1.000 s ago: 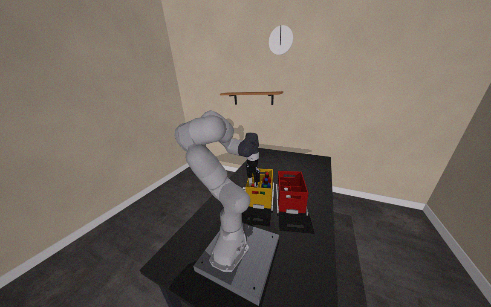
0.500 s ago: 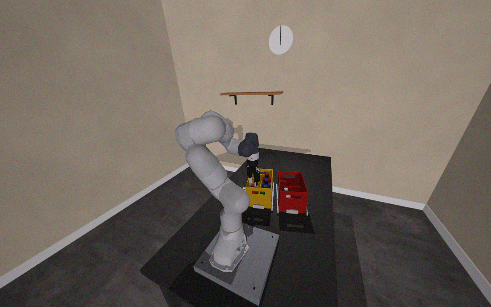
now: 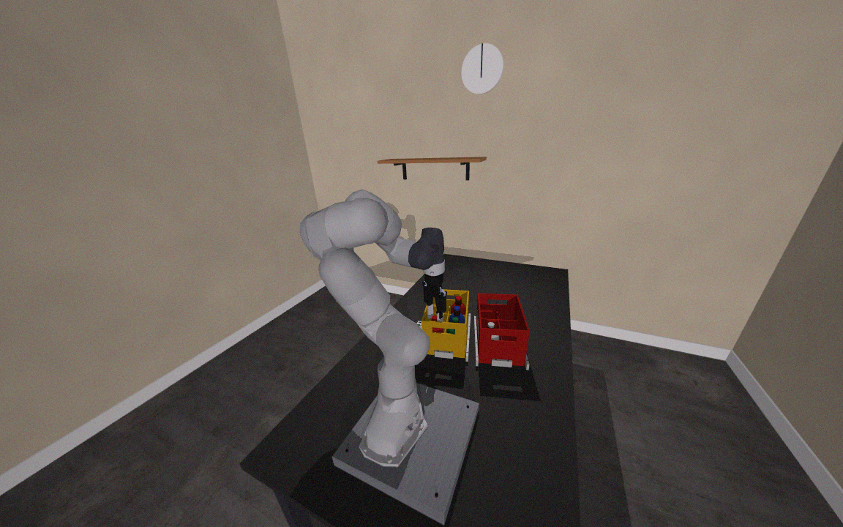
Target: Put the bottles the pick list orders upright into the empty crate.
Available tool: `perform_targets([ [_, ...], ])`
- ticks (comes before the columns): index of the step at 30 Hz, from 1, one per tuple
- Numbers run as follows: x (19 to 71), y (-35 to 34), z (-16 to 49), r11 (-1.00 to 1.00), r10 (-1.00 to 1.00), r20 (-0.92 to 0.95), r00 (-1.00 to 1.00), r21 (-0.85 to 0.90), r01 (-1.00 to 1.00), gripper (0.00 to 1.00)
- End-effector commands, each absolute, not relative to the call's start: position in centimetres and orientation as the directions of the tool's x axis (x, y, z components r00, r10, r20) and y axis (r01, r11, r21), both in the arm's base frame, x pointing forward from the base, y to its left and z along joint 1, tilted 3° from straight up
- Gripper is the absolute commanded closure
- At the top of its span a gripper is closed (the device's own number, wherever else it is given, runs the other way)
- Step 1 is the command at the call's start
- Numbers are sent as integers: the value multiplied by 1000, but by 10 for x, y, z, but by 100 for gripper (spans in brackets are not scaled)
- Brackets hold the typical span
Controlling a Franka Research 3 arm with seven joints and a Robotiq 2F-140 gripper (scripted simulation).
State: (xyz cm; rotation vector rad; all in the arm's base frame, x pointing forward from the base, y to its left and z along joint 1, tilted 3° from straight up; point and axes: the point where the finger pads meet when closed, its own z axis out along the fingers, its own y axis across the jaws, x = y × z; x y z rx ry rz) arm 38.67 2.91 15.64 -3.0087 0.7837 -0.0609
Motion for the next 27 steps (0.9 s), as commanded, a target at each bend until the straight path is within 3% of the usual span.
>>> perform_targets([
  [1,388,30,156,-872,-490,32,871,-43,-488,62],
  [27,387,30,164,-872,-490,32,871,-43,-488,62],
])
